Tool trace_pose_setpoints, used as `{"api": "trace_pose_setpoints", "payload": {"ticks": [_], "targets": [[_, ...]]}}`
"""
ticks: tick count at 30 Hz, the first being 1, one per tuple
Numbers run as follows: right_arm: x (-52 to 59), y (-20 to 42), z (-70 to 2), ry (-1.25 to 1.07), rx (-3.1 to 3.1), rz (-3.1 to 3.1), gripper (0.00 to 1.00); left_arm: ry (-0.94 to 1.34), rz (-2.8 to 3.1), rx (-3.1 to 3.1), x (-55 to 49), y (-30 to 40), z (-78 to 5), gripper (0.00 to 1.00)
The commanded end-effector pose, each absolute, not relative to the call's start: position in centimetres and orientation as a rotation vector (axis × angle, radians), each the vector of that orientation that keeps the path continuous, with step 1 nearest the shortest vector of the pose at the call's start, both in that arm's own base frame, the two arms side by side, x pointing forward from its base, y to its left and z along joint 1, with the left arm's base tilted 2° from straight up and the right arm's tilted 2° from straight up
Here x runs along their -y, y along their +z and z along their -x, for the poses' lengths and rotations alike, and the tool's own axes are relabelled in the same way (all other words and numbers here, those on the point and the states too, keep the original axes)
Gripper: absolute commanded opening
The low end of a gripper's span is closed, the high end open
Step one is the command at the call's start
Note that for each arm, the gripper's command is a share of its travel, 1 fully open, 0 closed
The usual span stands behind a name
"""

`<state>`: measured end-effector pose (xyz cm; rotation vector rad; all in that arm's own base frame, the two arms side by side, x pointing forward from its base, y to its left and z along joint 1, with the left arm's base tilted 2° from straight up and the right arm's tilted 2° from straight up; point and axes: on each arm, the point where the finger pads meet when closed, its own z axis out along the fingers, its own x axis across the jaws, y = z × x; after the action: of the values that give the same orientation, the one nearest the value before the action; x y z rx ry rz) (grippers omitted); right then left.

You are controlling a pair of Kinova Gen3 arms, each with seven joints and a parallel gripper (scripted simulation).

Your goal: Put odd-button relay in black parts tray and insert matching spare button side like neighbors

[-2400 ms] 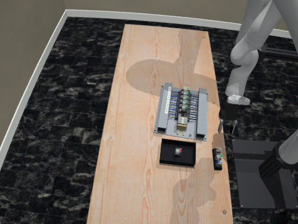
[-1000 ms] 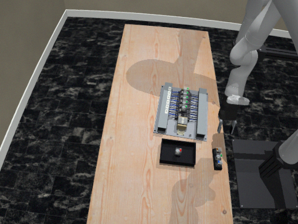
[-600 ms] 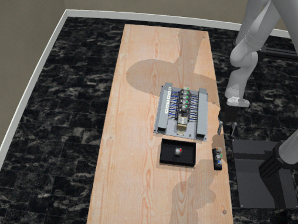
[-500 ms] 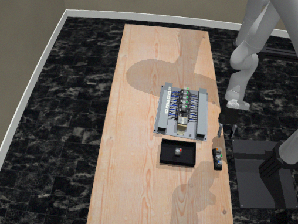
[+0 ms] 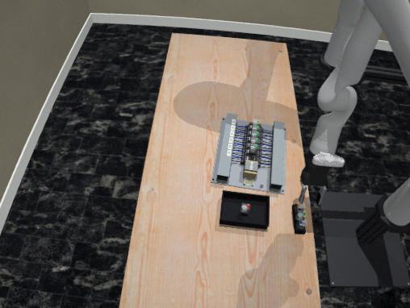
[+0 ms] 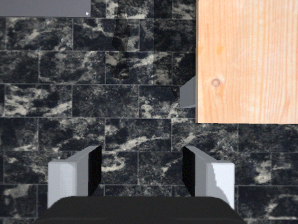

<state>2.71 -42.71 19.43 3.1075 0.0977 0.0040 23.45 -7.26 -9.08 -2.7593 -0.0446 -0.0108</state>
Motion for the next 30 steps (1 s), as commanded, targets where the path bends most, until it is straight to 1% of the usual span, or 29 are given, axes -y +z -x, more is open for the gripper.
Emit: {"api": "trace_pose_setpoints", "payload": {"ticks": [1,10,30], "targets": [[42.8,19.5,-2.7,0.005,-0.098,-3.106,1.0,-0.013,2.76,0.044,6.6,-9.2,-23.5,1.0],[42.8,19.5,-2.7,0.005,-0.098,-3.106,1.0,-0.013,2.76,0.044,4.4,-9.8,-23.5,1.0],[42.8,19.5,-2.7,0.005,-0.098,-3.106,1.0,-0.013,2.76,0.044,5.3,-9.5,-23.5,1.0]]}}
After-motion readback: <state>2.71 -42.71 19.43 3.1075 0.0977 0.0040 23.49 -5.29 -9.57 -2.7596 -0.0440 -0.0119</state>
